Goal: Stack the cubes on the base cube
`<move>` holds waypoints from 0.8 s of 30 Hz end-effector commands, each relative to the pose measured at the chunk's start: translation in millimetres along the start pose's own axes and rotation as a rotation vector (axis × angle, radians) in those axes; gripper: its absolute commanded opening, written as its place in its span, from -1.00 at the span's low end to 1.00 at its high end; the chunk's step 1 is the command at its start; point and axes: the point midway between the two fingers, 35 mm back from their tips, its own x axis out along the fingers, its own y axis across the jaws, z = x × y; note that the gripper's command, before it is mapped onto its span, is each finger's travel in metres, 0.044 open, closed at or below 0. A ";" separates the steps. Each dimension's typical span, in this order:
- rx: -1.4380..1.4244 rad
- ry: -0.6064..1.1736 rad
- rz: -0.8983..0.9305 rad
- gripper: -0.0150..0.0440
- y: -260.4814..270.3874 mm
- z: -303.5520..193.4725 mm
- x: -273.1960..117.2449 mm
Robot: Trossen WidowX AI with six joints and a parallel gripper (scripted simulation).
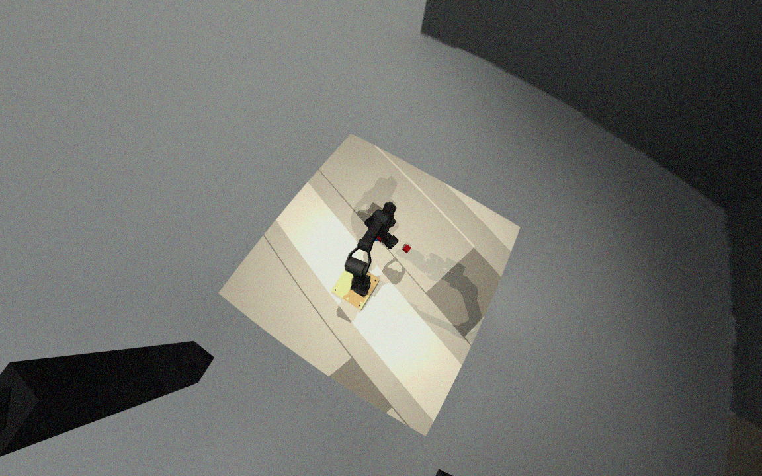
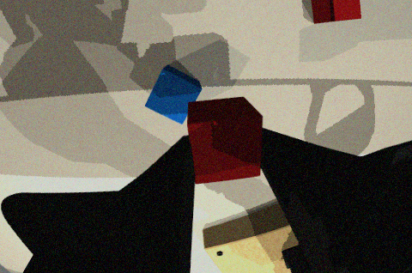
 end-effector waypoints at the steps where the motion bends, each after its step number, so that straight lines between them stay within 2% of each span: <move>1: -0.081 0.007 0.000 -0.14 9.2 -2.2 6.1; 8: -0.229 0.011 0.003 -0.14 26.0 -7.7 13.9; 24: -0.234 0.011 0.003 -0.14 26.5 -7.9 25.4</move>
